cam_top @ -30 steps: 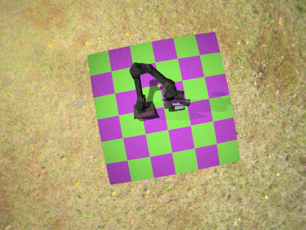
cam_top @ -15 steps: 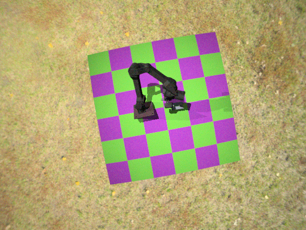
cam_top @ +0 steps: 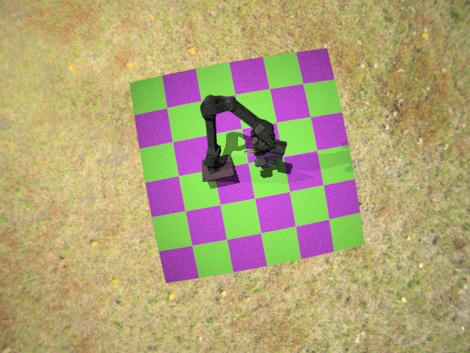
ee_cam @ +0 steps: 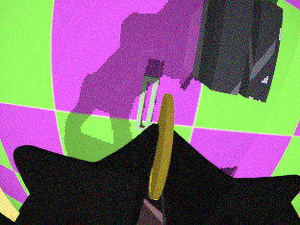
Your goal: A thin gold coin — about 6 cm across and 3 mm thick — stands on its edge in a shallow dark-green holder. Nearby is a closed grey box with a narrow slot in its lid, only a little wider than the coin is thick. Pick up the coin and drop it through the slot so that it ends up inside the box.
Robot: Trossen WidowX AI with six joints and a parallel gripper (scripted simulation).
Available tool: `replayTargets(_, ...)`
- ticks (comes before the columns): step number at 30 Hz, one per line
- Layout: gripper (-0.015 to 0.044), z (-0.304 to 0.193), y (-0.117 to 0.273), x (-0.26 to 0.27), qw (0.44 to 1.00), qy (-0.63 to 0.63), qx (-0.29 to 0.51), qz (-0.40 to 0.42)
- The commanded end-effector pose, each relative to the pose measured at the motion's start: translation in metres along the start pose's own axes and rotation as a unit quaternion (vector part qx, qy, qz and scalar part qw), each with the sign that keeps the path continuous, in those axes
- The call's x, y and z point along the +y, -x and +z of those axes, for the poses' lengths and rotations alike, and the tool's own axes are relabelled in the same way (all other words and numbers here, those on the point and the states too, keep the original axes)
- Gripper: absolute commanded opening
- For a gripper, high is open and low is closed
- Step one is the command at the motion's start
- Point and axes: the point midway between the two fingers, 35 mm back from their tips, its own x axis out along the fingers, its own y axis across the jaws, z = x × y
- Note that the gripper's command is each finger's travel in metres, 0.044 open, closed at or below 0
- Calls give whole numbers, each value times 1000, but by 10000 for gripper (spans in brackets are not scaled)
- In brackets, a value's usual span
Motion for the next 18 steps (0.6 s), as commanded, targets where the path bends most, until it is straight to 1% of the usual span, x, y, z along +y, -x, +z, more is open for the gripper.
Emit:
replayTargets(1, 0, 8, 2, -6, 1000, 2, -1, -3)
replayTargets(18, 0, 41, 3, -34, 1000, 2, -2, -4)
